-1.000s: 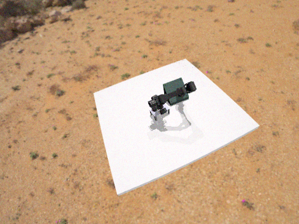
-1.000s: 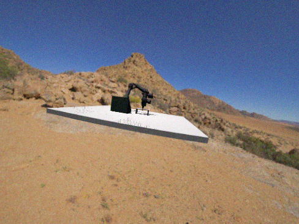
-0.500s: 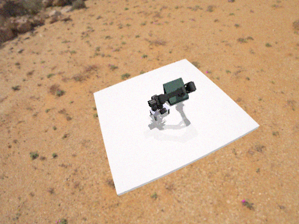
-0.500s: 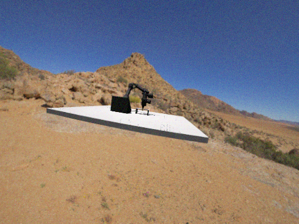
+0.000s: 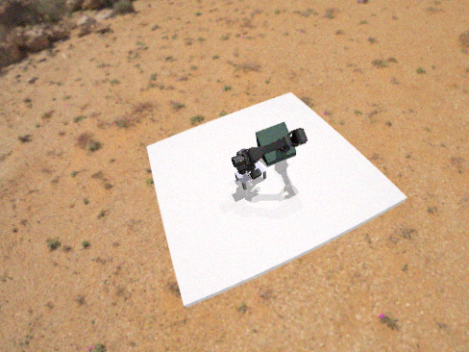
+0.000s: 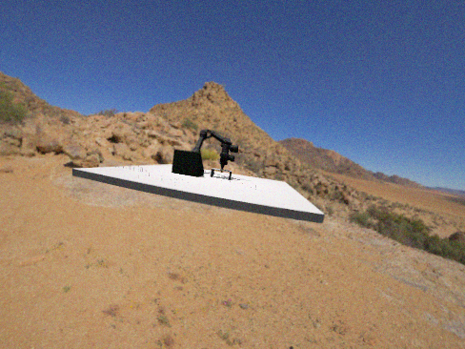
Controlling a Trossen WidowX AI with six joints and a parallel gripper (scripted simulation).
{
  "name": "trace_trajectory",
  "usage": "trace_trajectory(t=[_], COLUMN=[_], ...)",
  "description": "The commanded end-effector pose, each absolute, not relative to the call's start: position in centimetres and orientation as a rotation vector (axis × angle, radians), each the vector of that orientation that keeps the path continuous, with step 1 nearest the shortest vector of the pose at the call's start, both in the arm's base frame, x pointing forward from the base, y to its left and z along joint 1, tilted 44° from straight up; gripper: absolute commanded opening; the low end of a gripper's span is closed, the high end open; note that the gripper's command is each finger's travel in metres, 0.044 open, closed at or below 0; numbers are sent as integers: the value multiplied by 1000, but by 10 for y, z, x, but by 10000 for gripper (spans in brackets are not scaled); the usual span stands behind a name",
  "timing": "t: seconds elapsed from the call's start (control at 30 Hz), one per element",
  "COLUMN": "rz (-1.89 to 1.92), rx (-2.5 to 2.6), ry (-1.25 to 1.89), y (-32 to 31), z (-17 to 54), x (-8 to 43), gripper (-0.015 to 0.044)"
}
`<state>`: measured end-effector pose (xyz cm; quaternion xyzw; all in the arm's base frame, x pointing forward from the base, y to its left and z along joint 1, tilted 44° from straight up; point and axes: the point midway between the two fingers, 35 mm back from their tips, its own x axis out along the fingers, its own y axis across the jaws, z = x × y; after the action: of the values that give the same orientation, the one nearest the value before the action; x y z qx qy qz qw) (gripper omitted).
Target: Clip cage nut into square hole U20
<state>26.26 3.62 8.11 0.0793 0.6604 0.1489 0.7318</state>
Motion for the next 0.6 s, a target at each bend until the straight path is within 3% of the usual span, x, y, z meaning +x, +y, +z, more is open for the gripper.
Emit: trace_trajectory(t=[0.0, 0.57], rz=[335, 372], rx=[179, 210], ry=[1453, 1451], y=[35, 33], z=[81, 80], x=[262, 263], gripper=[23, 23])
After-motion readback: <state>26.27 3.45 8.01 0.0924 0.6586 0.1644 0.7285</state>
